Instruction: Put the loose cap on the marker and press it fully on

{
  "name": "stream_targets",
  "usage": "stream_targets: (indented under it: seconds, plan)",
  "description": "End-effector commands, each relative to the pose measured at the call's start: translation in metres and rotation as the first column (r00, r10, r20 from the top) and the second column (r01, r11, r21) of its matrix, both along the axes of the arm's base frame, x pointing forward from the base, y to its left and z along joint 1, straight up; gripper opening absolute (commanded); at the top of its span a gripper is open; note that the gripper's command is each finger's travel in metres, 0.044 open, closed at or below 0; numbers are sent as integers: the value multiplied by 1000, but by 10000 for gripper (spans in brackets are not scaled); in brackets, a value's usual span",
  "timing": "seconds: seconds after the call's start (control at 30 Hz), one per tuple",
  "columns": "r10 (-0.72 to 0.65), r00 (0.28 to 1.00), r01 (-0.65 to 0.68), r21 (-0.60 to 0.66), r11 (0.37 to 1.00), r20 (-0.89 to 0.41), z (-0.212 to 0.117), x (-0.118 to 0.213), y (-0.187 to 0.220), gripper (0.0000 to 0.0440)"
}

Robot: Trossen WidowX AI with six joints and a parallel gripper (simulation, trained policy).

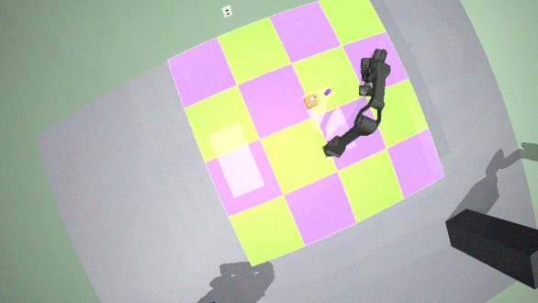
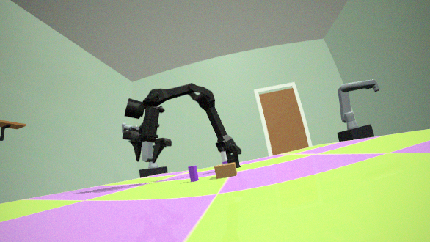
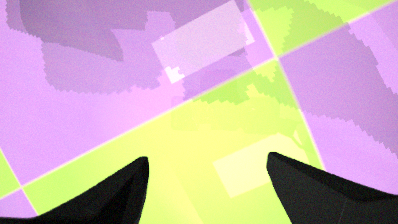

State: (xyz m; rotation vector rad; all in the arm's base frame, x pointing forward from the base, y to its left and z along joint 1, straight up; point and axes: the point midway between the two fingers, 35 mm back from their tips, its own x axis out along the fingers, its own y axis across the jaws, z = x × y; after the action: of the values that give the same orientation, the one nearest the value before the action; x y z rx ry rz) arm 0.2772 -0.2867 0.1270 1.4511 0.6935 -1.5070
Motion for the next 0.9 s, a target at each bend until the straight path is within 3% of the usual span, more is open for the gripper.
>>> stream_targets:
  seconds: [0.0, 0.87]
  plan:
    - [2, 1000, -2, 18, 1000, 6, 0, 8, 9, 313]
    - [48, 998, -43, 154, 987, -27, -5, 36, 79, 310]
